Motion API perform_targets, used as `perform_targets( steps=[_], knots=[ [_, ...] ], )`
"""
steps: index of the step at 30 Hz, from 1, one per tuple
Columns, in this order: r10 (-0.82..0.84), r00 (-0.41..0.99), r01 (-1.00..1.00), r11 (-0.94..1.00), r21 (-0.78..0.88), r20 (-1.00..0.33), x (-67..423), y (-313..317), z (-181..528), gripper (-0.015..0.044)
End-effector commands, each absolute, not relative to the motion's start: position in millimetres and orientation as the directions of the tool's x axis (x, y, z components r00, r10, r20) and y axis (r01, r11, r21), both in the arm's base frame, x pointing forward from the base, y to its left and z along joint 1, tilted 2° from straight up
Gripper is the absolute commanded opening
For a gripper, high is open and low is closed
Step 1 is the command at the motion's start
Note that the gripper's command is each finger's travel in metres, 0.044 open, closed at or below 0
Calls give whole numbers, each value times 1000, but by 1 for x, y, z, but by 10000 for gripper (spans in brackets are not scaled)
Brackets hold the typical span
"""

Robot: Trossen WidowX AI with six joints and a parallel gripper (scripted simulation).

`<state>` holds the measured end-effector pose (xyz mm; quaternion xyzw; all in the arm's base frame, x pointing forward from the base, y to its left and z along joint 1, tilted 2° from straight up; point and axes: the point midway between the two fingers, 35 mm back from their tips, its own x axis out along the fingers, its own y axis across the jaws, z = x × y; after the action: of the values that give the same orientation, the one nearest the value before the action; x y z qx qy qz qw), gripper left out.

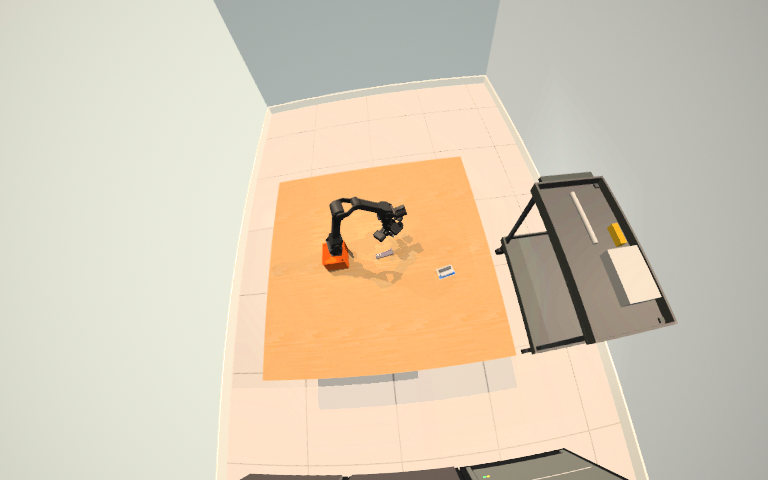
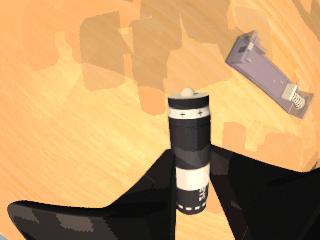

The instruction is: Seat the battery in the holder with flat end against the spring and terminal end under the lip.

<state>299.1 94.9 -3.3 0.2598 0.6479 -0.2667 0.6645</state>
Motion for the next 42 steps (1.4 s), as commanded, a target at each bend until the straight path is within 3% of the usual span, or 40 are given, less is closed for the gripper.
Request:
perform_targets(
  steps=[1,12,23,32,42],
  knots=[
    [-21,11,575,818,-11,-1000,293,78,-1,63],
    [-22,10,201,979,-19,-1000,280,36,8,63],
    [-23,10,-200,979,-24,-1000,260,-1,14,63],
    [-21,18,-229,973,-24,-1000,259,-2,12,63],
    [7,147,-222,975,-26,-989,264,-2,-11,63]
  ],
)
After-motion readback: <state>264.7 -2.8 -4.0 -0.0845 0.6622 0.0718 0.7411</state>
